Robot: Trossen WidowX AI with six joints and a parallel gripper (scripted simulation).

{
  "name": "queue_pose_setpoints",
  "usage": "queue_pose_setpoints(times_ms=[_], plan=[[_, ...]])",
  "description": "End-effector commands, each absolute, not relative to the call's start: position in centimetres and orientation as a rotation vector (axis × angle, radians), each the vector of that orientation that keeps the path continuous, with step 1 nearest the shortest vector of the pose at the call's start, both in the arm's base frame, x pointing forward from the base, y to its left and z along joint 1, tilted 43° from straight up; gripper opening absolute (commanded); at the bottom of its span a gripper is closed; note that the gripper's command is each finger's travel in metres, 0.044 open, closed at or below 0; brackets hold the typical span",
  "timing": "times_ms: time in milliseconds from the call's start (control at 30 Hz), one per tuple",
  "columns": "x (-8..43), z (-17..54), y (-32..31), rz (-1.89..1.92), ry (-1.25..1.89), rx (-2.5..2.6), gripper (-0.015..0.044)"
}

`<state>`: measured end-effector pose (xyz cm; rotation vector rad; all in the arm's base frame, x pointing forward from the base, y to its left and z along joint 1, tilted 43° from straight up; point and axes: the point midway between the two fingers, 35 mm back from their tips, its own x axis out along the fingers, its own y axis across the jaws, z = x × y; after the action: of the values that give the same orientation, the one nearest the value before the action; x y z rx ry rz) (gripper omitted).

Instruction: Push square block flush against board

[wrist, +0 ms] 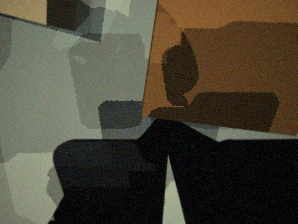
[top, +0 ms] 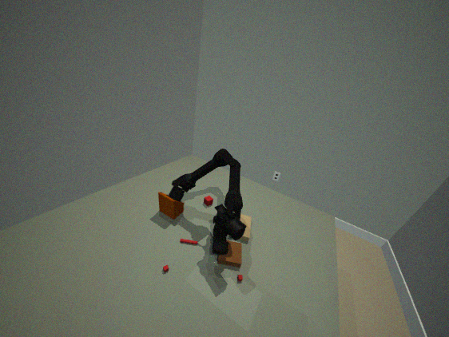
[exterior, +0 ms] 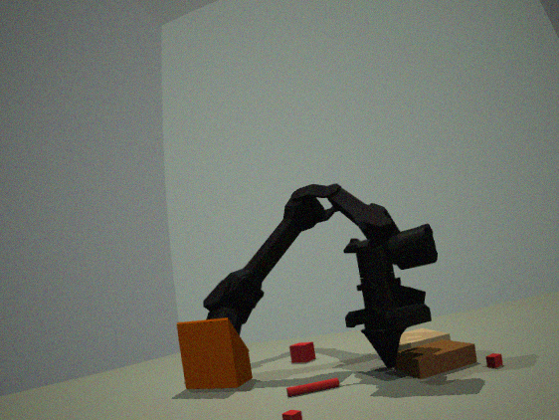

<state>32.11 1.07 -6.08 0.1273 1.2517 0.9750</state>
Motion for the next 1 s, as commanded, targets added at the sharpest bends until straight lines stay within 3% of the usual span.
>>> queue_pose_setpoints(times_ms=[0, 967], plan=[[31.6, -6.4, 0.8, 0.977, 1.25, 0.131, 0.0], [28.6, -5.8, -2.4, 0.978, 1.252, 0.134, 0.0]])
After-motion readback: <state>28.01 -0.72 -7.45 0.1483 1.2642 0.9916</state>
